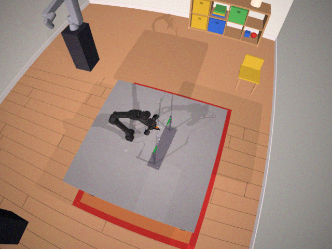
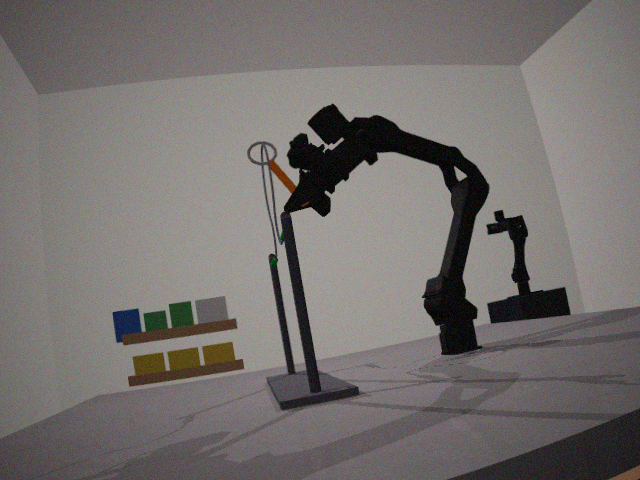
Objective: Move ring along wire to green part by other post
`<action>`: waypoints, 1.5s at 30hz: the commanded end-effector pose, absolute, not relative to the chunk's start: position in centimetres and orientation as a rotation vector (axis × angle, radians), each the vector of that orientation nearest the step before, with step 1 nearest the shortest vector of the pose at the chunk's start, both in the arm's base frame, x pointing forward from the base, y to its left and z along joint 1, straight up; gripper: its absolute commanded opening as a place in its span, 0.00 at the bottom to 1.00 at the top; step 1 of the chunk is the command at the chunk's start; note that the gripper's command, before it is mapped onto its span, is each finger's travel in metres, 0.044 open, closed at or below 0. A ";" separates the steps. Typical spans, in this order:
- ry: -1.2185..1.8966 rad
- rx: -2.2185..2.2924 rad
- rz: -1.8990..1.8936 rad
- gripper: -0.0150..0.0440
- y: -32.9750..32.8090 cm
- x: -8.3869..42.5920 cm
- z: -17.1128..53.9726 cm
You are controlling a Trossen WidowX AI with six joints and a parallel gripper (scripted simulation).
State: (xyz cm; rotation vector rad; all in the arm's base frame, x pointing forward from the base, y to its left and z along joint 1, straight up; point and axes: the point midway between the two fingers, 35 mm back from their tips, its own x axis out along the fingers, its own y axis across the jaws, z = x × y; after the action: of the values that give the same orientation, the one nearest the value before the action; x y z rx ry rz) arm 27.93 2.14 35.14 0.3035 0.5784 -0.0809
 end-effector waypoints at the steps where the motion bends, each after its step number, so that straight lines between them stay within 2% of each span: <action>1: 0.583 0.242 -0.101 0.00 1.9 28.0 34.9; 45: 0.543 -0.287 -0.263 0.00 -0.5 27.8 35.0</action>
State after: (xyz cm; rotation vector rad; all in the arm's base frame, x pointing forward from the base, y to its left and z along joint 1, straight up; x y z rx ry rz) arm 27.99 -0.21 34.92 -0.2406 0.5496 -0.2497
